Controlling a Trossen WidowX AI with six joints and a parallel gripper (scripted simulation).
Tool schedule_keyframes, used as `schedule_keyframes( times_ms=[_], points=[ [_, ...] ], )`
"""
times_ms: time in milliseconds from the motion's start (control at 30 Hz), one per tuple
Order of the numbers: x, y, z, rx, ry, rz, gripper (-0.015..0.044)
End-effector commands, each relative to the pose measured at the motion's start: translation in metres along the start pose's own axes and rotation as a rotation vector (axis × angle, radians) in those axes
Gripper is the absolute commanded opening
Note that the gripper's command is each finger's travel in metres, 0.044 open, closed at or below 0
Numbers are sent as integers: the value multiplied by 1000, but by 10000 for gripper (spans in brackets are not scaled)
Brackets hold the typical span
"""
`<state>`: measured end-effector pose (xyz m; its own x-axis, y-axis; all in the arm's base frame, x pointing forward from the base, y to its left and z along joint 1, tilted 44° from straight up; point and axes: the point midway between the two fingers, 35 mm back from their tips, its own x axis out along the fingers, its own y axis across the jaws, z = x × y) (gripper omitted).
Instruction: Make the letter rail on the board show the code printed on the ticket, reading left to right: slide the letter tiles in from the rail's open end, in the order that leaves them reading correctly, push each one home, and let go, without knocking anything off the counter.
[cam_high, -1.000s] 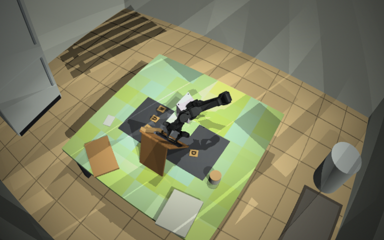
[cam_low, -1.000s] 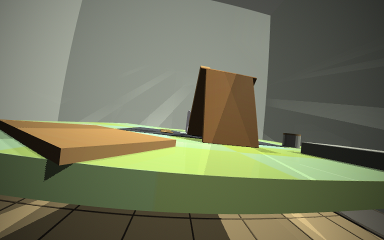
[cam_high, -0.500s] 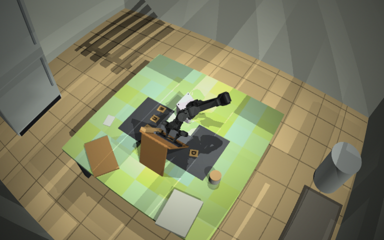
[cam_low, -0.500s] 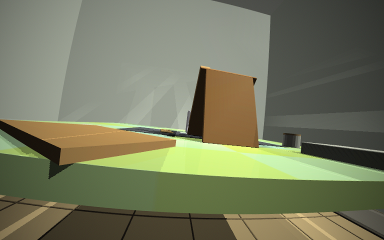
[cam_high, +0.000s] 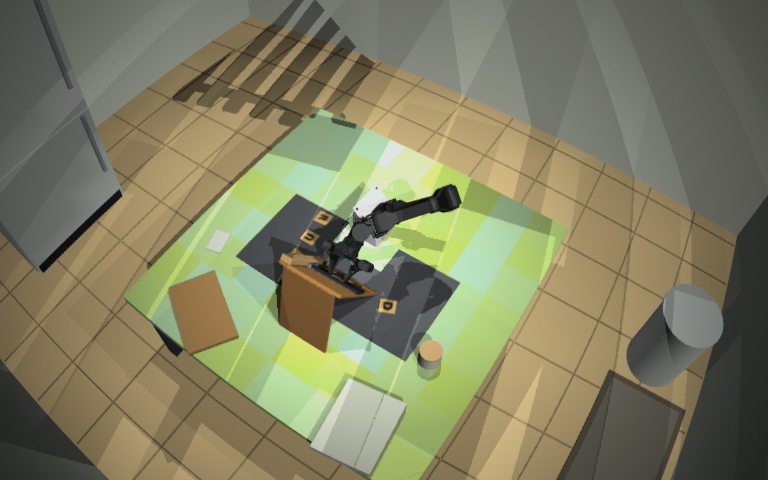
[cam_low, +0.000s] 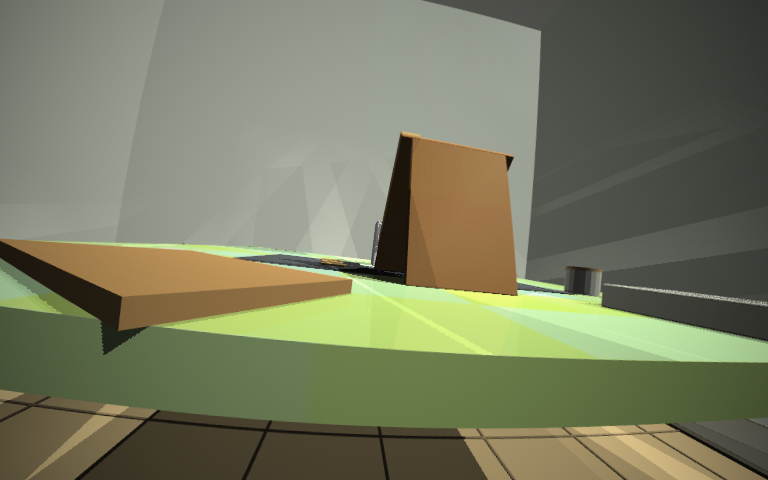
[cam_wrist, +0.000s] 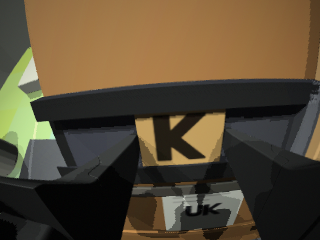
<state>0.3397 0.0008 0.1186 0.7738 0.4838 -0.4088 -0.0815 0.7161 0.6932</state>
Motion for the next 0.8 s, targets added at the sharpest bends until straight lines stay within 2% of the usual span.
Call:
schedule_keyframes(
  times_ms=[0,767],
  points=[
    [0,-3,-1,-1,3,2,0],
    [0,-18,-1,-2,3,1,0]
  ],
)
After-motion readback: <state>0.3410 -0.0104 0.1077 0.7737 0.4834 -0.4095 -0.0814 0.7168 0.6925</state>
